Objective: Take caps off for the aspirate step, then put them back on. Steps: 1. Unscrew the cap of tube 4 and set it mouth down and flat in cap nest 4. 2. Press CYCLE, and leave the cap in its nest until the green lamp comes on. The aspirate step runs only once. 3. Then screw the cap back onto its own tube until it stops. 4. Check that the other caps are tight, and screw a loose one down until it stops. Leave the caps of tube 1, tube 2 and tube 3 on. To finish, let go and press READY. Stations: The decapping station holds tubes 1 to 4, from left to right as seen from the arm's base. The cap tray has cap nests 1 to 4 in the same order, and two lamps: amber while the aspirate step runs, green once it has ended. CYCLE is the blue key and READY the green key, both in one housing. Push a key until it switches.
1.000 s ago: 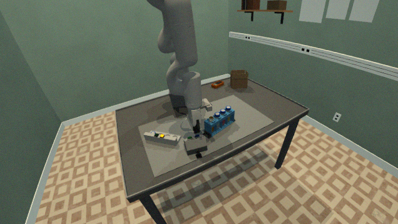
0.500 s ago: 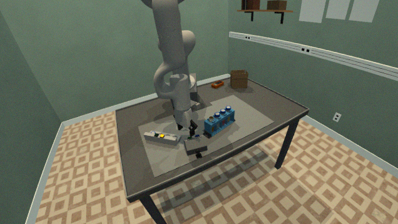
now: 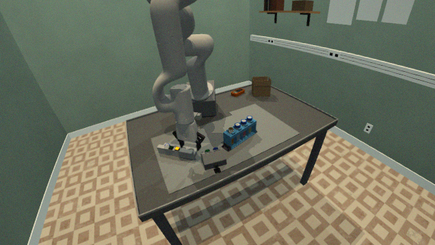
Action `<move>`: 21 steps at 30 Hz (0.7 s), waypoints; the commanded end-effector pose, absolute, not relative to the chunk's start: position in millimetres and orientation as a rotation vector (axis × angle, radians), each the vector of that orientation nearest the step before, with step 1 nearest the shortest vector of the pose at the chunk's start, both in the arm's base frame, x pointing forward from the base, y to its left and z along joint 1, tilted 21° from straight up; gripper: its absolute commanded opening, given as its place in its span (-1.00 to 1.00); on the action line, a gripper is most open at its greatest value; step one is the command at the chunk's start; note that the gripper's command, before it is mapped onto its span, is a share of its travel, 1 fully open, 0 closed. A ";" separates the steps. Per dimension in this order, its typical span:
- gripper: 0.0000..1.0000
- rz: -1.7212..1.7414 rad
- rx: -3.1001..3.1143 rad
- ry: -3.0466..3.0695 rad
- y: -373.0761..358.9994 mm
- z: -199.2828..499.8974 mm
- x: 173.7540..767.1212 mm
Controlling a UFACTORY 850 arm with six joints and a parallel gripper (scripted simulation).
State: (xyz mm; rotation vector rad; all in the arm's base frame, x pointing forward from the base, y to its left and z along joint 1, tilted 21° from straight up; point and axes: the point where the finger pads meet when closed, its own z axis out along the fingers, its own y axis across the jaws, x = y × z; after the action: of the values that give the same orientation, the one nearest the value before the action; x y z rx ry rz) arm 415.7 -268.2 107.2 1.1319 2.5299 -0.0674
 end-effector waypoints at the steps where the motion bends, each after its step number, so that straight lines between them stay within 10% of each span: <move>1: 1.00 -0.056 1.110 2.539 -299.9 107.2 406.0; 21: 1.00 -0.057 1.110 2.539 -362.0 106.6 384.1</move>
State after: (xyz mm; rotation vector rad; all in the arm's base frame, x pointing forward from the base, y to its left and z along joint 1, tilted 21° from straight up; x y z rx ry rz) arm 384.6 -356.9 106.2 1.1166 2.5334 -0.1115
